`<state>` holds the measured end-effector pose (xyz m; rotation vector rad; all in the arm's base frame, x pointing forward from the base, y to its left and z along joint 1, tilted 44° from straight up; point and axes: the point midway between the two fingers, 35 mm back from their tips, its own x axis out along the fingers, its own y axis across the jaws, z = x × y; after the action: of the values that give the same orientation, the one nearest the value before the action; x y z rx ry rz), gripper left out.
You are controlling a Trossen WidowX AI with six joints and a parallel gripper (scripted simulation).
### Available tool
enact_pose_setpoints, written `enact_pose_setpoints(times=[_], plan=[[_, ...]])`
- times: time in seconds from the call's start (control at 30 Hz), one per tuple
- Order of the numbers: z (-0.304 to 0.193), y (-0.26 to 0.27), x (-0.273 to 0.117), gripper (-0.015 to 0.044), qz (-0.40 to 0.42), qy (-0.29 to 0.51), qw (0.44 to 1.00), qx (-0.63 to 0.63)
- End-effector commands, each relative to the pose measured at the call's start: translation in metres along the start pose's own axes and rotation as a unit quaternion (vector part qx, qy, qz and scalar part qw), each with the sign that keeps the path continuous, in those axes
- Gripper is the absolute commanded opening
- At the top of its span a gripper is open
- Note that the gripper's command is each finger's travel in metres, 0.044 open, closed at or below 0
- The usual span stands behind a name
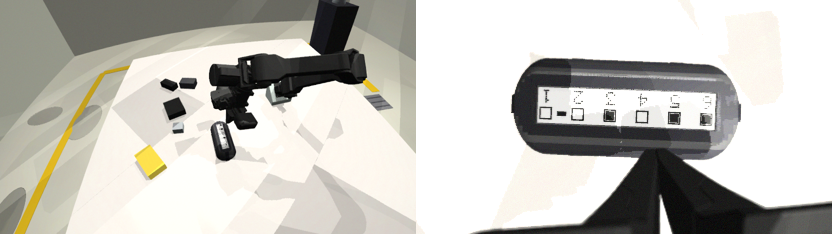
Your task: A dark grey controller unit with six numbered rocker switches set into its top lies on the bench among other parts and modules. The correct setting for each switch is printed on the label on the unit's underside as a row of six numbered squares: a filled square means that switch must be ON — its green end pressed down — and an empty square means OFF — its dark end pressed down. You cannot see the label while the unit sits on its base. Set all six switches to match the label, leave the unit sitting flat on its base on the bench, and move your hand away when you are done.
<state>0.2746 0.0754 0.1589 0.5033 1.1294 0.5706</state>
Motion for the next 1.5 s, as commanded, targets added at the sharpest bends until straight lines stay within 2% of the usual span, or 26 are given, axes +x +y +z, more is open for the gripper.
enact_pose_setpoints(times=[0.0,0.17,0.27,0.47,0.6,0.73,0.83,1.47], plan=[[0.0,0.0,-0.001,0.0,-0.002,-0.002,1.0,0.001],[0.0,0.0,-0.001,0.0,-0.002,-0.002,1.0,0.001],[0.002,0.002,0.0,0.0079,0.0,0.005,1.0,-0.028],[0.019,0.026,0.005,0.0236,0.032,0.059,0.957,-0.282],[0.029,0.042,0.01,0.0341,0.069,0.086,0.889,-0.445],[0.037,0.058,0.017,0.044,0.115,0.102,0.791,-0.592],[0.039,0.064,0.019,0.044,0.133,0.104,0.749,-0.641],[0.035,0.065,0.034,0.044,0.133,0.104,0.748,-0.641]])
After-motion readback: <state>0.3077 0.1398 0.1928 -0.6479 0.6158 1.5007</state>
